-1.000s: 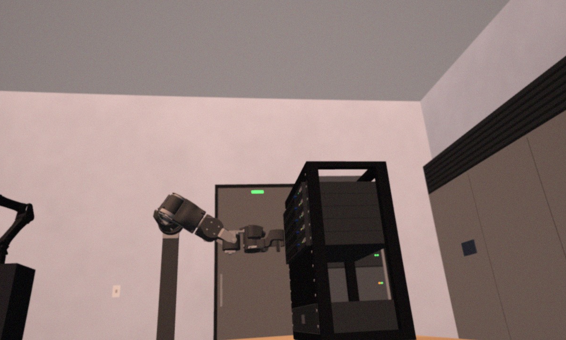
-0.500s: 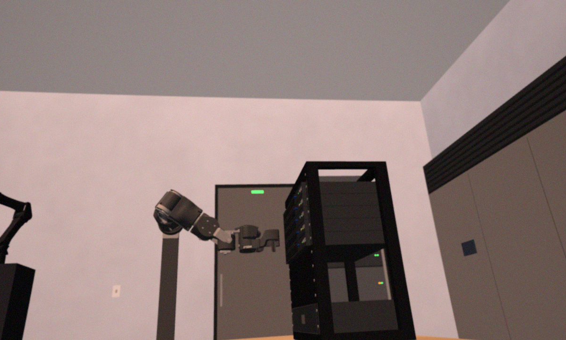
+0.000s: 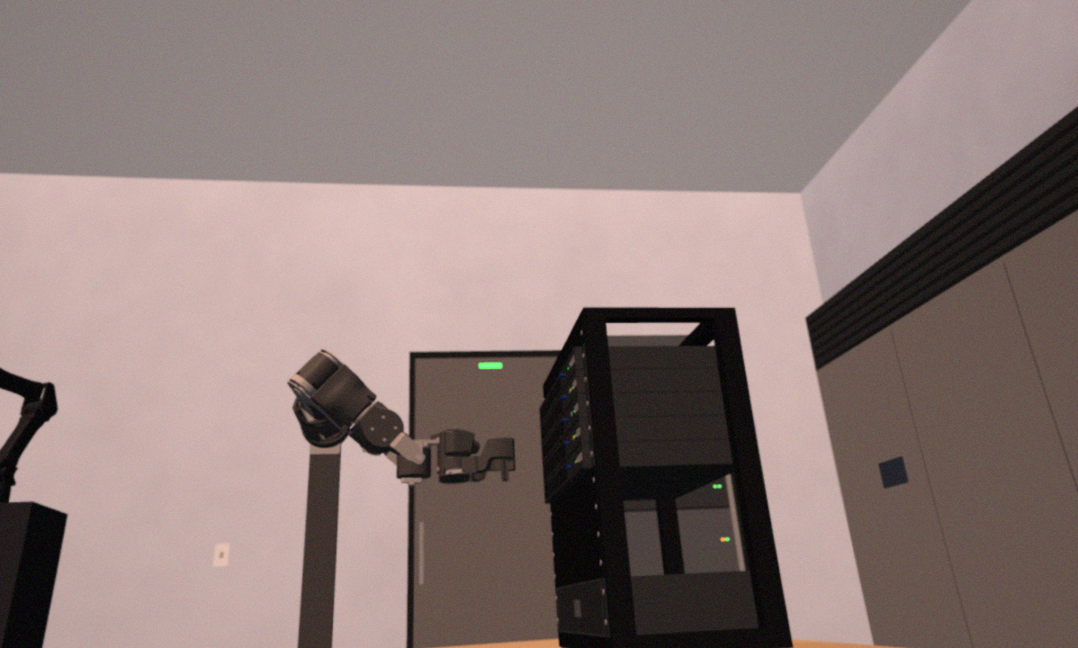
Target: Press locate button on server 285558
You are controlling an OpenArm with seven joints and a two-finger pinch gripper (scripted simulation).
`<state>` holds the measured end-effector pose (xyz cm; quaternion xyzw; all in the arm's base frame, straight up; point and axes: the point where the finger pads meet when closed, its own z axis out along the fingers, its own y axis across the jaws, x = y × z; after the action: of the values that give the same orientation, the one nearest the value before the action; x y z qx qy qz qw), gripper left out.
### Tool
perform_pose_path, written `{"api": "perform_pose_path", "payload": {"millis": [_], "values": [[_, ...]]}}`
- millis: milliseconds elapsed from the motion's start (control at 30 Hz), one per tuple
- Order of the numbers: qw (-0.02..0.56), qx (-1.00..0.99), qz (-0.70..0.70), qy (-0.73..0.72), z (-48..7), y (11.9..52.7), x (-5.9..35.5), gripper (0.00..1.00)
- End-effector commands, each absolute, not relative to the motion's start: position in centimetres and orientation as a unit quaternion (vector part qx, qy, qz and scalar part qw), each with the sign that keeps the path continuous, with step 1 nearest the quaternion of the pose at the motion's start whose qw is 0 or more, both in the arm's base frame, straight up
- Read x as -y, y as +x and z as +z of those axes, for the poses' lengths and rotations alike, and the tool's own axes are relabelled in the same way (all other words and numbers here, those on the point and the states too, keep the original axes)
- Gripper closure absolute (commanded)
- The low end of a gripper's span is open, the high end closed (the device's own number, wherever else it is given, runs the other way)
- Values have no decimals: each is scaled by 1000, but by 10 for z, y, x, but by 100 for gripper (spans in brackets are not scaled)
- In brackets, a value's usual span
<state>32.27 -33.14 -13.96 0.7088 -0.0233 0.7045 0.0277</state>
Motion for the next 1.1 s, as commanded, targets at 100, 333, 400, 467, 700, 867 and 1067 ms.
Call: {"api": "perform_pose_path", "payload": {"millis": [100,333,400,467,700,867,1067], "values": [[31,27,708,705,-138,317,333,40],[31,27,708,705,-138,309,332,40],[31,27,708,705,-138,308,332,40],[31,27,708,705,-138,308,332,40],[29,23,707,706,-138,309,330,40],[34,16,702,711,-140,308,330,40],[46,2,691,722,-145,307,330,40]]}}
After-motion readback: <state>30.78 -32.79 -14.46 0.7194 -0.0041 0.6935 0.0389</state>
